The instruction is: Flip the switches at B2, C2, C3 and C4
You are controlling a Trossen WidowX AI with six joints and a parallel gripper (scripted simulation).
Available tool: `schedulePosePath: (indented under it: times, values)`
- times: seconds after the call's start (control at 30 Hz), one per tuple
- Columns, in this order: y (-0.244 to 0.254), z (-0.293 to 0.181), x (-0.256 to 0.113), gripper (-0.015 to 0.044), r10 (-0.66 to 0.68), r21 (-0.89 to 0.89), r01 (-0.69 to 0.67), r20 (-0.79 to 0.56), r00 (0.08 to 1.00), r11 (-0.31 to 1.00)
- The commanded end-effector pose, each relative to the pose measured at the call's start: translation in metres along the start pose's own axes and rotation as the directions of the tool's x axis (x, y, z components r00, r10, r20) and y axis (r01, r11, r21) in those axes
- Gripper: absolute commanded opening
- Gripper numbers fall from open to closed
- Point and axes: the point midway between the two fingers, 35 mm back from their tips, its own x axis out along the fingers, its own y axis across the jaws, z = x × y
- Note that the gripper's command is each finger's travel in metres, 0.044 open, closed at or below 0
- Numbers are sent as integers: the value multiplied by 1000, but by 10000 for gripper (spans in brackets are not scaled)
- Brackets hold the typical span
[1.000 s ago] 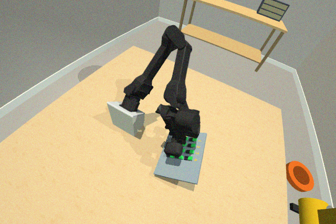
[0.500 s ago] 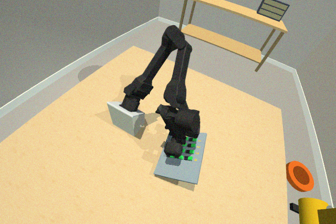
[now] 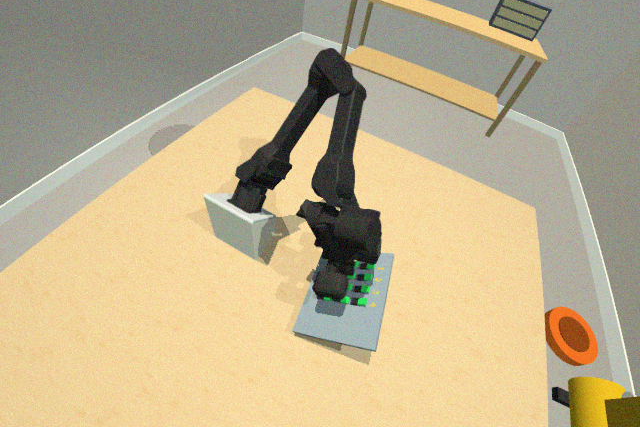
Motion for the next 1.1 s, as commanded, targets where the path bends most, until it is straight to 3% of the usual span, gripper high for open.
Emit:
schedulePosePath:
  times: [0.0, 0.87, 1.07]
  values:
    - [-1, -1, 1, 0, -6, 3, 6, -3, 1000, 1000]
    - [-1, -1, 4, 0, -6, 3, 6, -3, 1000, 1000]
    - [-4, -2, -45, 0, -12, 2, 12, 11, 1000, 1000]
